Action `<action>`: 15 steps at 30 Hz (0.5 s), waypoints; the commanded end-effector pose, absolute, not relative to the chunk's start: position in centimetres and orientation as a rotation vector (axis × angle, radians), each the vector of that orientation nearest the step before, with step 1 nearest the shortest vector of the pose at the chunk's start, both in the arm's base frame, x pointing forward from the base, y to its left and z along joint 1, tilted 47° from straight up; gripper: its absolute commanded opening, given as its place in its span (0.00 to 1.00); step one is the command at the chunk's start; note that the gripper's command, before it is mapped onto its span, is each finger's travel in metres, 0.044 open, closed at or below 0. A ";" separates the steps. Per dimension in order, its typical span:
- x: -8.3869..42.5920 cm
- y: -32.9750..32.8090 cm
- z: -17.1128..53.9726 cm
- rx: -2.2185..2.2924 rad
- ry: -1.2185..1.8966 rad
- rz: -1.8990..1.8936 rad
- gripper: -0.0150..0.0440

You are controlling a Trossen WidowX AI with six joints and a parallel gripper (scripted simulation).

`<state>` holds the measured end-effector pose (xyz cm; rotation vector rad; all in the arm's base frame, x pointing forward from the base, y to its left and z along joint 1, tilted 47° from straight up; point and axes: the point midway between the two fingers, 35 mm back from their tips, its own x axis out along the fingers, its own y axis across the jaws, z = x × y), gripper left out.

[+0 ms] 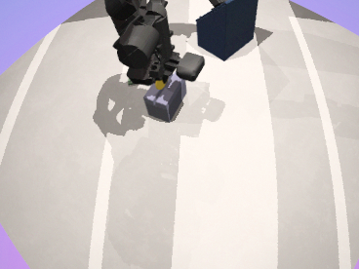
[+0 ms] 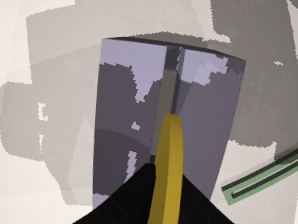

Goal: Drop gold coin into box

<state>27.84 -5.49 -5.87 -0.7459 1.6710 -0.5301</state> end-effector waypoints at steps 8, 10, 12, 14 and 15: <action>27.9 -5.5 -5.9 -0.745 1.670 -0.531 0.53; 27.9 -5.5 -5.9 -0.745 1.670 -0.531 0.53; 27.9 -5.5 -5.9 -0.745 1.670 -0.531 0.53; 27.9 -5.4 -5.8 -0.745 1.670 -0.531 0.57; 27.9 -5.2 -5.6 -0.745 1.670 -0.530 0.62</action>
